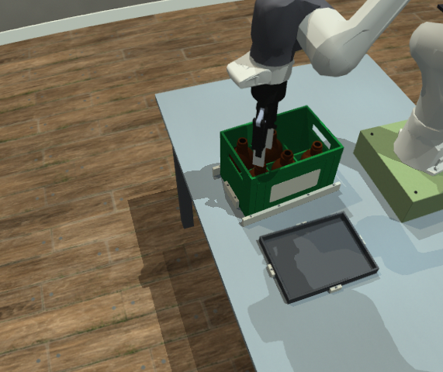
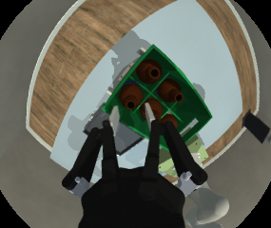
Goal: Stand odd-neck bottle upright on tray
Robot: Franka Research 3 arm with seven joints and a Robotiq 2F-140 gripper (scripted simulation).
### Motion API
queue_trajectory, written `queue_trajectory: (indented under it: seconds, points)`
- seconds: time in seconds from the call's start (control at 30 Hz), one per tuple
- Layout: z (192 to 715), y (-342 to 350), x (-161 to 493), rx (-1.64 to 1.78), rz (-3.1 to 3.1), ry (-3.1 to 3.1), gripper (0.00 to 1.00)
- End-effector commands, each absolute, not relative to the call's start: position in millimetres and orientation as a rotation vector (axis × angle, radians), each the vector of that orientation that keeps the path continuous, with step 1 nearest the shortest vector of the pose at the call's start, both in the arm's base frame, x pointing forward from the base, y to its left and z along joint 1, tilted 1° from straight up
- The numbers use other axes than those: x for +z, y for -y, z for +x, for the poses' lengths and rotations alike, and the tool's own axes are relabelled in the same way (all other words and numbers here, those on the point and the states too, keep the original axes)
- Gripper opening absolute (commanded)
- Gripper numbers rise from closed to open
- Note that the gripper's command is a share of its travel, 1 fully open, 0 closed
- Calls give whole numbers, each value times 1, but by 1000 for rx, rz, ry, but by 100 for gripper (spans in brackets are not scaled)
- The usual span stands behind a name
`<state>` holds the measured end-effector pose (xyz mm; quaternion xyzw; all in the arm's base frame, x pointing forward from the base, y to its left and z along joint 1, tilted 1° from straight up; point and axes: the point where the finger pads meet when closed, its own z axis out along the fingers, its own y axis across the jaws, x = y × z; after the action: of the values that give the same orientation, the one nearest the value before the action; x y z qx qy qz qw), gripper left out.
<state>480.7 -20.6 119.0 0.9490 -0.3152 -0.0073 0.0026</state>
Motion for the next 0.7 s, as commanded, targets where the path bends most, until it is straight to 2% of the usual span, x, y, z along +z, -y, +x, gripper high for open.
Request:
queue_trajectory:
  seconds: [0.0,0.67]
  points:
    - [483,20,117,-15,2988,973,44]
    - [483,20,113,-15,2988,973,44]
